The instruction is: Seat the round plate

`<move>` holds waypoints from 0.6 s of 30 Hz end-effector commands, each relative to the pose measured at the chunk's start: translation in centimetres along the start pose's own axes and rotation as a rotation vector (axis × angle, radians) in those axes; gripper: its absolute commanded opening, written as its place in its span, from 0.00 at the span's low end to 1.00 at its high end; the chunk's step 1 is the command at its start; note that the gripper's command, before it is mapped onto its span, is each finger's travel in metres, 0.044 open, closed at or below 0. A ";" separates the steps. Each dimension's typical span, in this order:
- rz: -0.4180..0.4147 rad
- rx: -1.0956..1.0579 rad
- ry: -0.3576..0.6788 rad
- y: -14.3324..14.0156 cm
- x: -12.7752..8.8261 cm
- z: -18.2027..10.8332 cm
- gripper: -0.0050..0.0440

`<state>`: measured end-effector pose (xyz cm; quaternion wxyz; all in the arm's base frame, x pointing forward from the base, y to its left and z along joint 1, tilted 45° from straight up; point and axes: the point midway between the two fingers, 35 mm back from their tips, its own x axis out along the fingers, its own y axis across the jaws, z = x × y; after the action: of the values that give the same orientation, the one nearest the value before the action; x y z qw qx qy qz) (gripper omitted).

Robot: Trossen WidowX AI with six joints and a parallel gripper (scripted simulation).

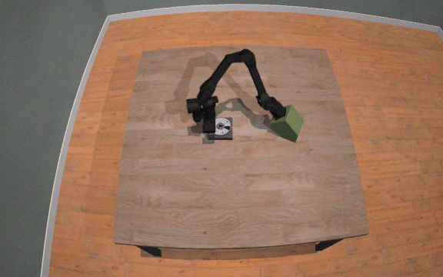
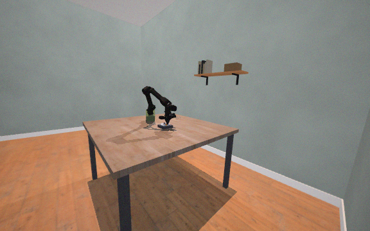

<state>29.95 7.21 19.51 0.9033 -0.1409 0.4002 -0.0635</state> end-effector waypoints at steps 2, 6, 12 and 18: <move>-0.007 0.007 -0.014 -0.8 -0.3 0.0 0.00; -0.006 0.007 -0.013 -1.0 -0.3 0.0 0.00; -0.007 0.007 -0.014 -1.5 -0.2 -0.2 0.00; -0.009 0.004 -0.009 -1.6 -0.1 -0.3 0.00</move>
<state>29.86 6.21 19.83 0.9049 -0.1400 0.3971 -0.0626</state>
